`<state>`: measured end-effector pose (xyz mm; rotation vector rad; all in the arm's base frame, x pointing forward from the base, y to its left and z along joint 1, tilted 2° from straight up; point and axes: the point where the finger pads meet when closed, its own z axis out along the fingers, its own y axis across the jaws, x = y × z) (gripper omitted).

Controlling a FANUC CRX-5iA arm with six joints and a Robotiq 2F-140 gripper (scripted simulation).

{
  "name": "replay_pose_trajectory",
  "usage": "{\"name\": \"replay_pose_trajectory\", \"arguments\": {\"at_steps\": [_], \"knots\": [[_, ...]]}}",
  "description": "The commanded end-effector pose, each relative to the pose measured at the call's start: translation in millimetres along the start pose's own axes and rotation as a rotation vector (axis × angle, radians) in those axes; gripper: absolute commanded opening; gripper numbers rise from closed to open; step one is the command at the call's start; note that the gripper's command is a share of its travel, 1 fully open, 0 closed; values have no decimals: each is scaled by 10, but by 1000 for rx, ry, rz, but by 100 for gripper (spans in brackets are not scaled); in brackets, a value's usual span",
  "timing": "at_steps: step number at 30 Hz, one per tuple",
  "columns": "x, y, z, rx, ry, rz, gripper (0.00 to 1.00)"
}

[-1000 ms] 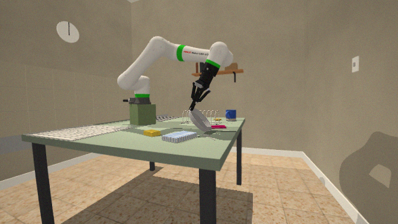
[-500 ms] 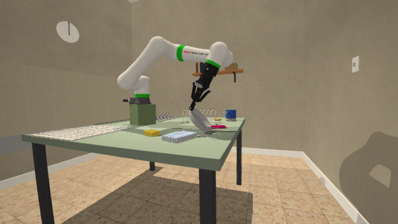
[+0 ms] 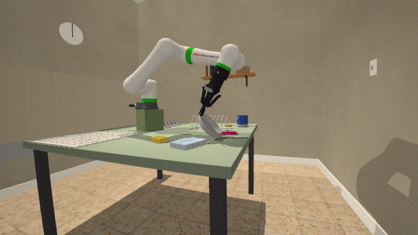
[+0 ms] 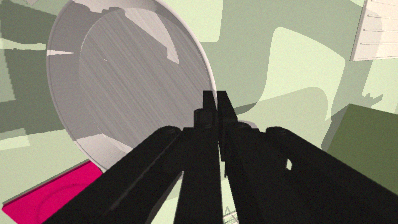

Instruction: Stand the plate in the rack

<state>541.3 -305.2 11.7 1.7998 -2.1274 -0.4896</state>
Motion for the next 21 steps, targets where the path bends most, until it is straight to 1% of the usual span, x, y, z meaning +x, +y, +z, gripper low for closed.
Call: {"name": "replay_pose_trajectory", "arguments": {"at_steps": [1, 11, 21], "knots": [[2, 3, -14, 2, 1, 0, 10], [2, 24, -53, 2, 1, 0, 10], [2, 104, -196, 2, 1, 0, 10]]}}
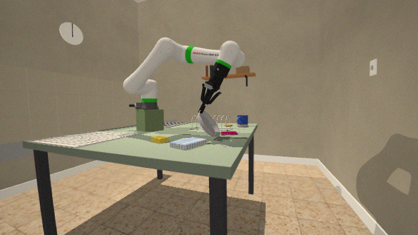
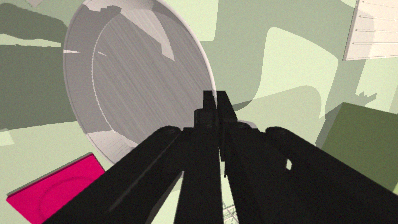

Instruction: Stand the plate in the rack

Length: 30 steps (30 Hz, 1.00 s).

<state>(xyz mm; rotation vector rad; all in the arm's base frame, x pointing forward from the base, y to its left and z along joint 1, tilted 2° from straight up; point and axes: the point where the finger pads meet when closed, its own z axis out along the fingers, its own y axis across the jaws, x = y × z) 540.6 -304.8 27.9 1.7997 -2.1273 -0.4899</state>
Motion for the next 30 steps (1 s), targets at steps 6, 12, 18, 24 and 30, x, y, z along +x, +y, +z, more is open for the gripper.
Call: {"name": "replay_pose_trajectory", "arguments": {"at_steps": [6, 12, 18, 24, 30], "knots": [[3, 73, -141, 2, 1, 0, 10], [2, 160, -298, 2, 1, 0, 10], [2, 257, -473, 2, 1, 0, 10], [2, 323, -591, 2, 1, 0, 10], [2, 413, -751, 2, 1, 0, 10]]}}
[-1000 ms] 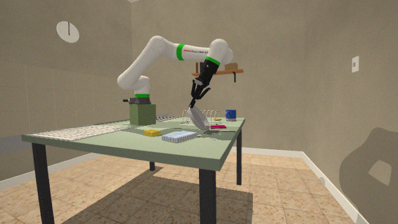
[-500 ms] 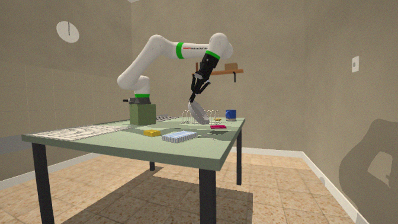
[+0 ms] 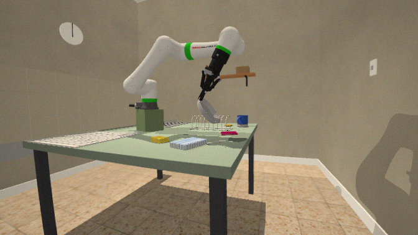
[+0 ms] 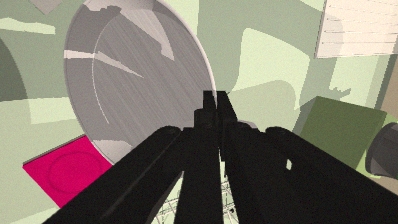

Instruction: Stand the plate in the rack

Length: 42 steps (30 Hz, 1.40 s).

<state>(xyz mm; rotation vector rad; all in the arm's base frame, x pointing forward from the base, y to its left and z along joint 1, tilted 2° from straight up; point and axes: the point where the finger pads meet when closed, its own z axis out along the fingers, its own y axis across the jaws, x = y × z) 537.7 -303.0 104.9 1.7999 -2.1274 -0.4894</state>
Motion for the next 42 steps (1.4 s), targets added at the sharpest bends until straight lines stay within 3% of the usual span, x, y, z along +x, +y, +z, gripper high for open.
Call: {"name": "replay_pose_trajectory", "arguments": {"at_steps": [1, 22, 42], "knots": [[2, 52, -102, 2, 1, 0, 10], [2, 233, -426, 2, 1, 0, 10], [2, 277, -506, 2, 1, 0, 10]]}}
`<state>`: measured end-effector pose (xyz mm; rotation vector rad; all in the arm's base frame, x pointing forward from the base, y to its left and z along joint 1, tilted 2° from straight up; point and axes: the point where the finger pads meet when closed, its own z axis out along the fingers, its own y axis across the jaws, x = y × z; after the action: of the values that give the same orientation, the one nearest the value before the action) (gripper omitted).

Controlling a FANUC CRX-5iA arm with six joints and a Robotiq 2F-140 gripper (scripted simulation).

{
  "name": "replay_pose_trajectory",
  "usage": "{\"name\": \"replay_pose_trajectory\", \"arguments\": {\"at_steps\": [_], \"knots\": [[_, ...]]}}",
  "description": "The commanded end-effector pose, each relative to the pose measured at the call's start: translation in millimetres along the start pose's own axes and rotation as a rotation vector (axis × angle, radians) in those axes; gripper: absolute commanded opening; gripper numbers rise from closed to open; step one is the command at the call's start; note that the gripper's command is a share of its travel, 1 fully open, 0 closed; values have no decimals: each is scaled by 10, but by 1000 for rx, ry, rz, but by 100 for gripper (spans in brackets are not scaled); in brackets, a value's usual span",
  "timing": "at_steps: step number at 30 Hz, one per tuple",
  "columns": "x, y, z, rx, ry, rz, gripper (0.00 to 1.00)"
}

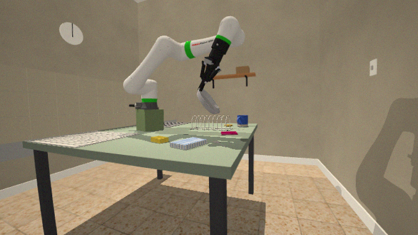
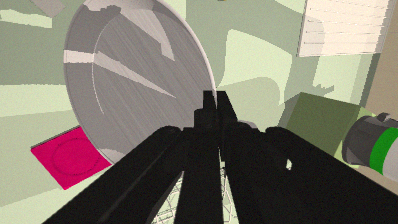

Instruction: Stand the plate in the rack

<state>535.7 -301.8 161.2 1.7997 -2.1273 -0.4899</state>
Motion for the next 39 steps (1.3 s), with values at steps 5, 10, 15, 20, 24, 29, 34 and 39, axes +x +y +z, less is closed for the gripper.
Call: {"name": "replay_pose_trajectory", "arguments": {"at_steps": [5, 10, 15, 20, 24, 29, 34, 39], "knots": [[2, 6, -15, 2, 1, 0, 10], [2, 6, -15, 2, 1, 0, 10], [-1, 7, -16, 2, 3, -1, 10], [-9, 8, -16, 2, 8, -5, 10], [-23, 9, -16, 2, 16, -13, 10], [-50, 14, -16, 2, 35, -28, 10], [-73, 18, -16, 1, 50, -42, 10], [-126, 27, -16, 1, 85, -71, 10]]}}
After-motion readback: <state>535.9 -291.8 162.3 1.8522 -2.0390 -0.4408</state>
